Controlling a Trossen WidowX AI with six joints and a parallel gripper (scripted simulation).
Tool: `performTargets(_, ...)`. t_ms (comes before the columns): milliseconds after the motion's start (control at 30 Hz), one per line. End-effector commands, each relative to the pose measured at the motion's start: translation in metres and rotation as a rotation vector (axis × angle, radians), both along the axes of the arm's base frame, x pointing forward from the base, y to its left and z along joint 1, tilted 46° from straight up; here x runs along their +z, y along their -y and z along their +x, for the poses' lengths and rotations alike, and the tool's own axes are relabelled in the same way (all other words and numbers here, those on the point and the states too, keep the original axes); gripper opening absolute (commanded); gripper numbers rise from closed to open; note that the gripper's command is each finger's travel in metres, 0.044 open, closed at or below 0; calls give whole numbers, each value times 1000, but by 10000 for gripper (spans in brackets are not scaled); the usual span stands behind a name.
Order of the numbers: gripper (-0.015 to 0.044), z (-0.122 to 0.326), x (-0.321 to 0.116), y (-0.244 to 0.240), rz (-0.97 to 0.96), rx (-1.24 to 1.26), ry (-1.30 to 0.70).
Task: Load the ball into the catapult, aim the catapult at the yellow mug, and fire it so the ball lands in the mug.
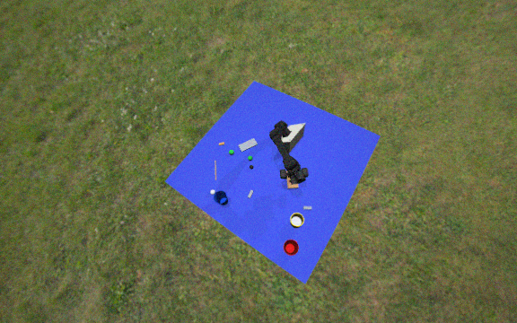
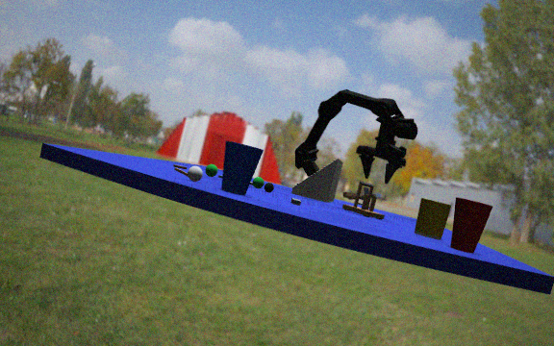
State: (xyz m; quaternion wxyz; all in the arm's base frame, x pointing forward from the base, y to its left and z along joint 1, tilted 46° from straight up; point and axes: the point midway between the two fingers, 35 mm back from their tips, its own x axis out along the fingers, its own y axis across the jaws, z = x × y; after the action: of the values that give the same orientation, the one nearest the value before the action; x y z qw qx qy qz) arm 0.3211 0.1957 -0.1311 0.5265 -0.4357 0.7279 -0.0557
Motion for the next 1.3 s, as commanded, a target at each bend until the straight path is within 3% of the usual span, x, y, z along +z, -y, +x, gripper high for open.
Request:
performTargets(0, 440, 0, 0, 0, 0, 0, 0)
performTargets(433, 440, -3, 9, -6, -3, 0, 0)
performTargets(633, 440, -5, -23, 26, -5, 0, 1)
performTargets(1267, 440, -6, -41, 42, -5, 0, 2)
